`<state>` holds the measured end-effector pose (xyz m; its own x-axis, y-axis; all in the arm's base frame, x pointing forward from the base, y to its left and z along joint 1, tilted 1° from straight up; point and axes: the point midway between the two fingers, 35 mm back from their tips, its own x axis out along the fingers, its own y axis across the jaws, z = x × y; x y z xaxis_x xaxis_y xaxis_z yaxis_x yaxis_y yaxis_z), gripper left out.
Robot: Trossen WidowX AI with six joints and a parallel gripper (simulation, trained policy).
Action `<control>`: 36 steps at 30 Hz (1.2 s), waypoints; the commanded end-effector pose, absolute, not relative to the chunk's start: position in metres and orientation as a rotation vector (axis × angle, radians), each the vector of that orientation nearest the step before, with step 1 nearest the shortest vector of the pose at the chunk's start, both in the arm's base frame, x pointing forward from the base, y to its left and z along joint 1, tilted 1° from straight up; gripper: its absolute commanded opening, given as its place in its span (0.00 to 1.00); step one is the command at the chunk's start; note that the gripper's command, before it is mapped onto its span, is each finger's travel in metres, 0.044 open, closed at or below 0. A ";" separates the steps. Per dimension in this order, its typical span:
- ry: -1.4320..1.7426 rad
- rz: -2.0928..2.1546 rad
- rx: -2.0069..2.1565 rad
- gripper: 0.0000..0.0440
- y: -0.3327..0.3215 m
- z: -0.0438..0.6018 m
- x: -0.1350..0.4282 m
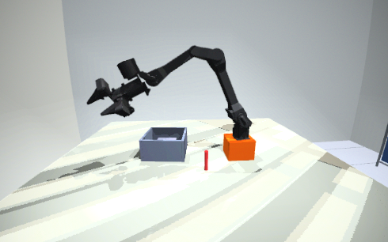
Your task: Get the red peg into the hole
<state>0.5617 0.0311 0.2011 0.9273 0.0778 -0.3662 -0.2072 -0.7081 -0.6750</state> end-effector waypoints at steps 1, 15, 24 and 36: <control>0.104 0.491 -2.277 0.95 0.032 0.200 0.560; 0.309 0.631 -1.814 1.00 0.061 0.181 0.522; 0.471 0.670 -1.521 1.00 0.076 0.171 0.492; 0.710 0.654 -1.140 1.00 0.091 0.161 0.447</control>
<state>0.4554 0.0897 0.1634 0.6352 0.1074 -0.7648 -0.7634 0.2372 -0.6007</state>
